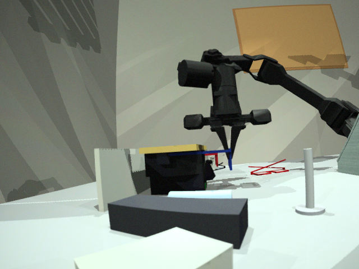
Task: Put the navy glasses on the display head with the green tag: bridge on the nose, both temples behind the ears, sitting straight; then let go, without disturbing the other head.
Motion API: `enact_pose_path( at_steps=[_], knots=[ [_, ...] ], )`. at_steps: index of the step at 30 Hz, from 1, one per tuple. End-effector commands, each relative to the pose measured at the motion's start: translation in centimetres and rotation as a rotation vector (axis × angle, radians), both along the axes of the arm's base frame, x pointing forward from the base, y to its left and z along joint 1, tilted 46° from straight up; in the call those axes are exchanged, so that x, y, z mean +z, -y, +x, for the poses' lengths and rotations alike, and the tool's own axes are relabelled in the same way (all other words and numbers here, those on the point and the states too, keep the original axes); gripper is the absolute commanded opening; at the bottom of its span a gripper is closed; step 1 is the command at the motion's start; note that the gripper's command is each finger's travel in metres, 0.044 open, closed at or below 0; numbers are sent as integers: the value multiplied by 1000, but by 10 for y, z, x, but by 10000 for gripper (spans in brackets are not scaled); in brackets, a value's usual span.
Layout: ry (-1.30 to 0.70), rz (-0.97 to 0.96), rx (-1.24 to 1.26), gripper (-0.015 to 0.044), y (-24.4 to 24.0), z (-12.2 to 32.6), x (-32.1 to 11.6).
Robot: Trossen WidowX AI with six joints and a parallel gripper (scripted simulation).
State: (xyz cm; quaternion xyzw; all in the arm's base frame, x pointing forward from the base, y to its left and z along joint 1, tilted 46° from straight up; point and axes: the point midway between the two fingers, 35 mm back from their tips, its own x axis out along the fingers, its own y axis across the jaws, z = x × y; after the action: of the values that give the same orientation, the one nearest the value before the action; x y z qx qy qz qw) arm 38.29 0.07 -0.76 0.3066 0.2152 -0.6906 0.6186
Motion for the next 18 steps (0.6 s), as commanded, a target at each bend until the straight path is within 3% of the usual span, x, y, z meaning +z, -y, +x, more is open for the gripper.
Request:
enact_pose_path(
  at_steps=[1,18],
  knots=[
    [-8,-6,1,0,3,5,-1],
    [-7,-7,1,0,6,28,1]
  ],
)
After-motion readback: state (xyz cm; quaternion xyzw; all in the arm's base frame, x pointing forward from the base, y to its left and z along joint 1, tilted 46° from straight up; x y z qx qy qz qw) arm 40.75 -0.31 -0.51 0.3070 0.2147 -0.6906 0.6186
